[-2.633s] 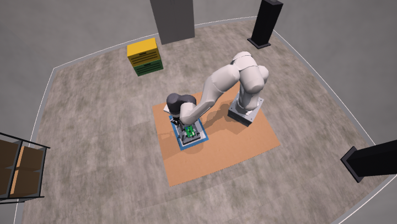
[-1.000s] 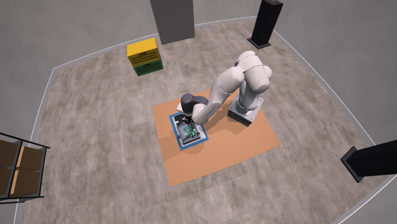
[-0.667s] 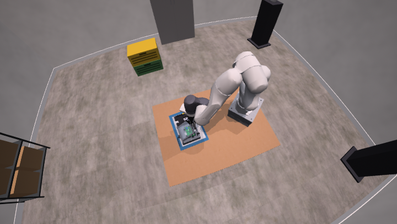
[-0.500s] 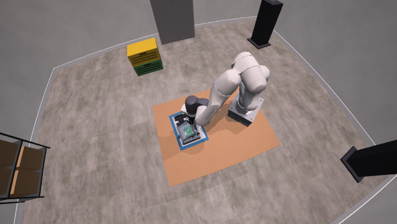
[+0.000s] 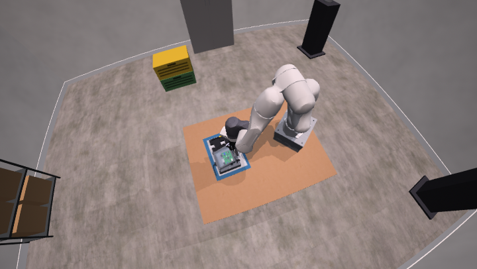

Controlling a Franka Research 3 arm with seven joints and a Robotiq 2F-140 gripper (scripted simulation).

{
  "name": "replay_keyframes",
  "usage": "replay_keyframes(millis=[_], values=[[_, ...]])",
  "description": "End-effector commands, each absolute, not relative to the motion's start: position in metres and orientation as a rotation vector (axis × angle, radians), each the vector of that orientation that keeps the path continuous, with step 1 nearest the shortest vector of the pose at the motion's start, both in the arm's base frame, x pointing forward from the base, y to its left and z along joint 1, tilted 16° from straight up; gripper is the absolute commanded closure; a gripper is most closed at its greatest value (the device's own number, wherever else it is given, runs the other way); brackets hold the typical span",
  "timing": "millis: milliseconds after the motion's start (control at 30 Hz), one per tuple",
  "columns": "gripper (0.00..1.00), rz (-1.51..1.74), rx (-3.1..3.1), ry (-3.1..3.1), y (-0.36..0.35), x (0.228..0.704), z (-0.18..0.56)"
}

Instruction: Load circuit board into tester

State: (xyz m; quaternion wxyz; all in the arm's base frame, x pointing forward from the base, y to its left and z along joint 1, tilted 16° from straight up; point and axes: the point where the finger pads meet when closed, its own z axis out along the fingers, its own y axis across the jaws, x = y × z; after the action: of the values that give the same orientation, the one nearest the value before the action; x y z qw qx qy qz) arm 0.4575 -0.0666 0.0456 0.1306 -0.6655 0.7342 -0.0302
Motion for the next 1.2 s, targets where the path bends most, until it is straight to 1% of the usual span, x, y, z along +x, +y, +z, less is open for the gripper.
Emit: replay_keyframes(millis=[0,1167], values=[[1.0,-0.091,-1.951,2.113,-0.065,0.455,0.036],[1.0,-0.091,-1.951,2.113,-0.059,0.456,-0.002]])
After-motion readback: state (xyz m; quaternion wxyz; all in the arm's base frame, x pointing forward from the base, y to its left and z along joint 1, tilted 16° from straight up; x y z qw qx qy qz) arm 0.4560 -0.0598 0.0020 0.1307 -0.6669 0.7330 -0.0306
